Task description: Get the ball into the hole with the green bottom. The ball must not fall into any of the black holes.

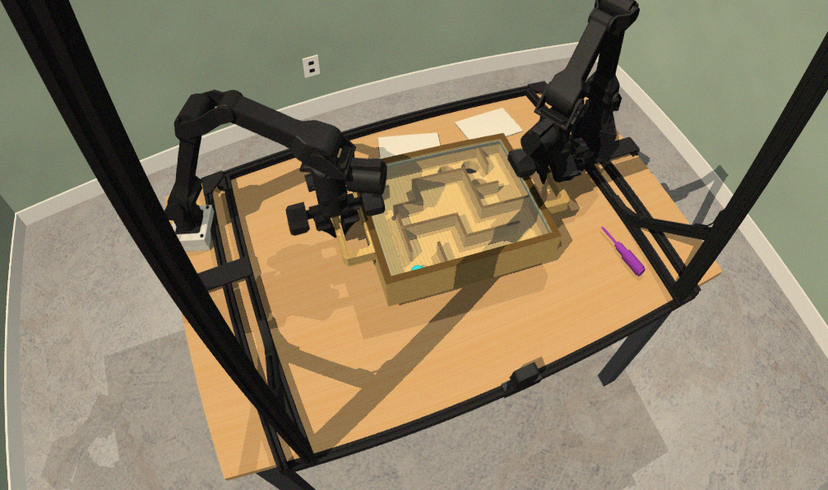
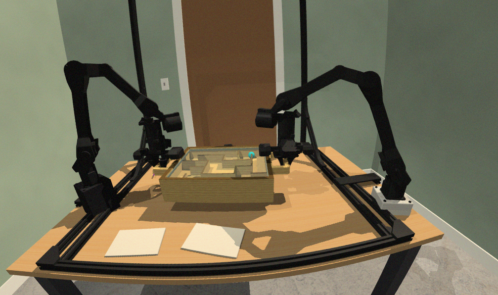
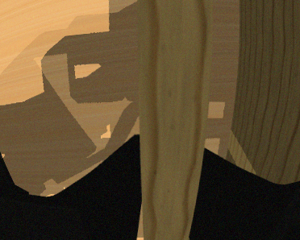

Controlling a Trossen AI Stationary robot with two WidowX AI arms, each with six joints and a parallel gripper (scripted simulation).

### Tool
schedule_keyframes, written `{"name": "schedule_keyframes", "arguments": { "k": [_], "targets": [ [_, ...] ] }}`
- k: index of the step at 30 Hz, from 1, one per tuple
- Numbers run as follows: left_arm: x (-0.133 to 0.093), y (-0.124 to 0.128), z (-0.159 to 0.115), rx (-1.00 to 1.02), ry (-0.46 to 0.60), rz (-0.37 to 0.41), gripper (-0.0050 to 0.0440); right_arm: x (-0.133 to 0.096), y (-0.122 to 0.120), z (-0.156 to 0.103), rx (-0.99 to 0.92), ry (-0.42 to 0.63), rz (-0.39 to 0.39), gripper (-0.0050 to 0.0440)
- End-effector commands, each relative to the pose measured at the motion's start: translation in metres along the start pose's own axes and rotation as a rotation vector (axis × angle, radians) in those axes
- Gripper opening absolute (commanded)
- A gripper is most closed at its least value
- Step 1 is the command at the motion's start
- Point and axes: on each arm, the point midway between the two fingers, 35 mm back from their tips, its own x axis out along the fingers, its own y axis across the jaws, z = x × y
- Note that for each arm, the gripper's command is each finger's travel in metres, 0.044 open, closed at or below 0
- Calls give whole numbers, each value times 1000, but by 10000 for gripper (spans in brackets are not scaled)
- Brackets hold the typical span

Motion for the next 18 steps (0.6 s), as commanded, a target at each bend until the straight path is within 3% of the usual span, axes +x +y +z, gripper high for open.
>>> {"name": "schedule_keyframes", "arguments": {
  "k": [1,12,18],
  "targets": [
    [-3,0,-3,-1,-24,6,20,0,0,2,-2,23,-7,20],
    [-12,-2,-3,-2,-19,44,20,9,1,2,-2,17,-46,20],
    [-4,-1,-1,-2,23,14,20,3,0,0,-2,-24,-15,20]
  ]
}}
